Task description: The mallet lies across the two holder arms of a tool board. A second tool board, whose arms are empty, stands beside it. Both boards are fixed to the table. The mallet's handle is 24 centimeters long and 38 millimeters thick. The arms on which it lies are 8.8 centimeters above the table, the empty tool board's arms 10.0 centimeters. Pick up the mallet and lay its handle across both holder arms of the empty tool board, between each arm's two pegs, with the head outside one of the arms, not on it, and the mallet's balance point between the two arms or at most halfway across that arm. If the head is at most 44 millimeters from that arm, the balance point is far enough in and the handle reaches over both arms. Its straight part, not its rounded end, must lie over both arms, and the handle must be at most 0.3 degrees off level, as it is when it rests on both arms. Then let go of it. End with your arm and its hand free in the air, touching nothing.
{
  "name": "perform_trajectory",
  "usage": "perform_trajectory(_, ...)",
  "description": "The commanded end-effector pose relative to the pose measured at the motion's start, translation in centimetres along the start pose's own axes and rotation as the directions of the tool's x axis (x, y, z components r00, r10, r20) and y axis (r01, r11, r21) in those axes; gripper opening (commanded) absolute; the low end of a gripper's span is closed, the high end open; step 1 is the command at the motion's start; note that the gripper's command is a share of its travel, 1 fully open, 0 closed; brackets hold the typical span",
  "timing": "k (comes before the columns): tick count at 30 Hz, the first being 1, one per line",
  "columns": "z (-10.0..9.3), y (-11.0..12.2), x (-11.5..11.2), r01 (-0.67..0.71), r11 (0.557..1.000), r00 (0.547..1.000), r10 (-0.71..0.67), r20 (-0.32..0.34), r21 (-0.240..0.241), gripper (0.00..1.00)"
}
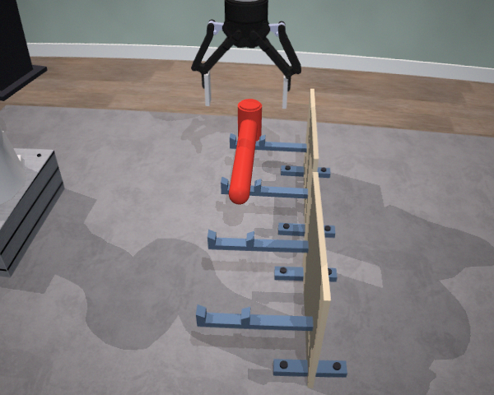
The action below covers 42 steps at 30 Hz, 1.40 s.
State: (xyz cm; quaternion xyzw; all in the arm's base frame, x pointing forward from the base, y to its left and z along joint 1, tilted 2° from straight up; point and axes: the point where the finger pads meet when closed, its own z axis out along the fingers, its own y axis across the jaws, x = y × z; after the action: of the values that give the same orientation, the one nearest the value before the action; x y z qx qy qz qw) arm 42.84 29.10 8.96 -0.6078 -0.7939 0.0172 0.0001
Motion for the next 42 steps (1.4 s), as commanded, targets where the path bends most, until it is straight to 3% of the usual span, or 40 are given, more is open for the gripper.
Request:
perform_trajectory(1,0.0,0.0,-0.1,-0.012,1.0,1.0,0.012,0.004,0.001,1.0)
perform_trajectory(22,0.3,0.0,-0.1,-0.012,1.0,1.0,0.012,0.004,0.001,1.0)
perform_trajectory(42,1.9,0.1,-0.1,-0.012,1.0,1.0,0.012,0.005,0.001,1.0)
